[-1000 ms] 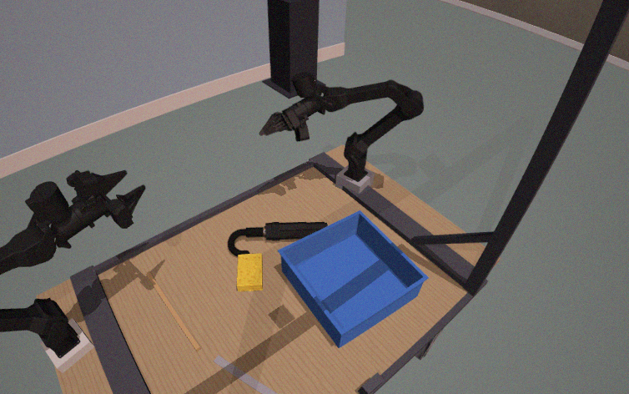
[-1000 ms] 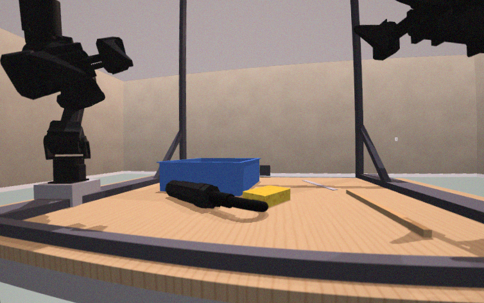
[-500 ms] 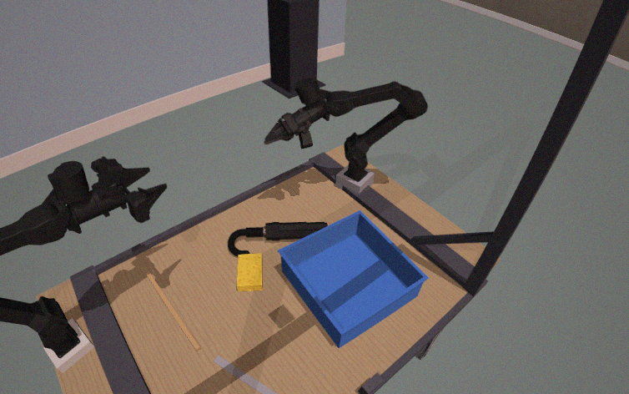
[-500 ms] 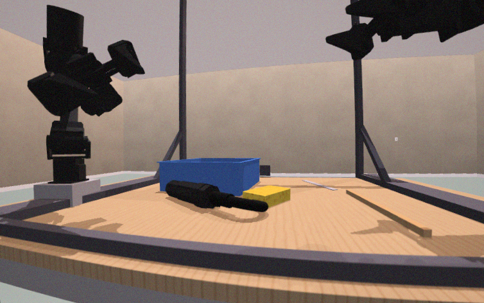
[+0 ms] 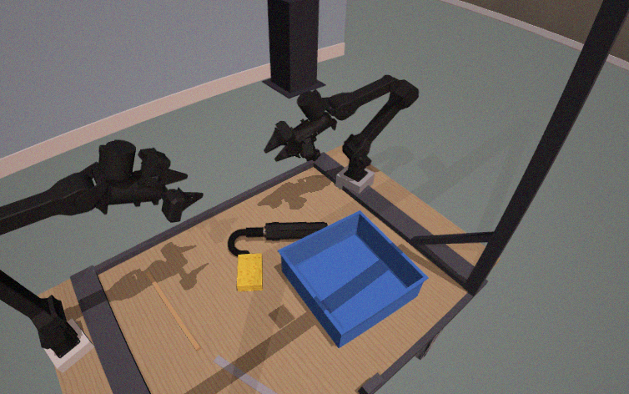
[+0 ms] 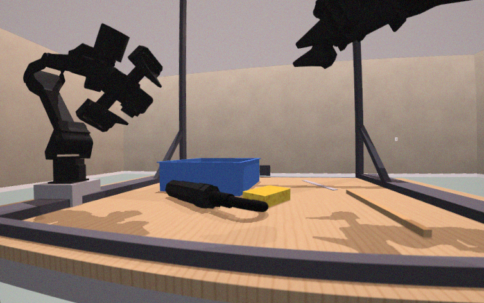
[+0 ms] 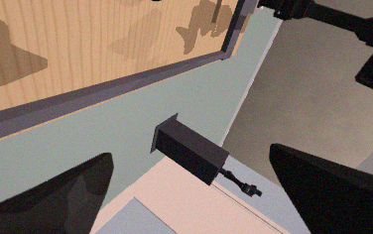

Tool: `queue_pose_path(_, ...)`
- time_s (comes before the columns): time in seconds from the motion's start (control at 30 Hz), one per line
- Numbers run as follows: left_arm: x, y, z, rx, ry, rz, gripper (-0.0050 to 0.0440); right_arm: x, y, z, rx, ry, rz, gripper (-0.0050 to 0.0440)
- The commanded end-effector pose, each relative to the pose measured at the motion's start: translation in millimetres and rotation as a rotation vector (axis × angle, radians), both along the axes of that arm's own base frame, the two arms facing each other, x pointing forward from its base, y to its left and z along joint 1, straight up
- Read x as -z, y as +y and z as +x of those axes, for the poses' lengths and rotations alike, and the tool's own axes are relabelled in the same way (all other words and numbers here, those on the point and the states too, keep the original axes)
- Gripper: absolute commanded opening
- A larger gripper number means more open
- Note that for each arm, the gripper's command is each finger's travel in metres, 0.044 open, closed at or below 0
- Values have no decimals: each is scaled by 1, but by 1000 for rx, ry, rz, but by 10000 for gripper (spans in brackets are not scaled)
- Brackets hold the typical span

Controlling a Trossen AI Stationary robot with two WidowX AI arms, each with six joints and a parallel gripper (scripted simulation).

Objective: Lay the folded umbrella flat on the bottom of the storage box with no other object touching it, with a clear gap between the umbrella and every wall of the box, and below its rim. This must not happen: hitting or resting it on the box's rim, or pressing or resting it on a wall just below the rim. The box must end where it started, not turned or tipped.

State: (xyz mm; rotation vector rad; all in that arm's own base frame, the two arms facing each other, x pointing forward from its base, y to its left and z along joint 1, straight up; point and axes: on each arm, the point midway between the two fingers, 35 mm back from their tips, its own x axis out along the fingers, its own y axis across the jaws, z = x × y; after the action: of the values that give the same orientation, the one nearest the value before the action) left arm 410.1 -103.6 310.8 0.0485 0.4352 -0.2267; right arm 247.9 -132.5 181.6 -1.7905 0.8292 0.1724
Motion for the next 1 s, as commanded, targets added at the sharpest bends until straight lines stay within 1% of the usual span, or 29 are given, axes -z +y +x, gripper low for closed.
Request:
queue_pose_path(0.0, -5, -11, 5, 18, 60, 12, 400, -3, 9, 10, 136, 7, 92, 440)
queue_pose_path(0.07, -5, -11, 5, 18, 60, 12, 400, -3, 9, 10, 136, 7, 92, 440)
queue_pose_path(0.13, -4, -14, 6, 24, 75, 18, 400, 1, 14, 13, 203, -8, 176, 440)
queue_pose_path(0.47, 0, -17, 9, 28, 94, 23, 400, 17, 37, 29, 419, 1, 439, 440)
queue_pose_path(0.57, -4, -16, 7, 28, 84, 21, 400, 22, 44, 34, 488, -2, 529, 440)
queue_pose_path(0.63, -4, -16, 7, 28, 84, 21, 400, 22, 44, 34, 488, -2, 529, 440)
queue_pose_path(0.7, -1, -16, 6, 28, 91, 23, 400, 27, 50, 38, 563, -15, 624, 440)
queue_pose_path(0.97, 0, -15, 6, 28, 93, 24, 400, 45, 71, 53, 804, -12, 912, 440)
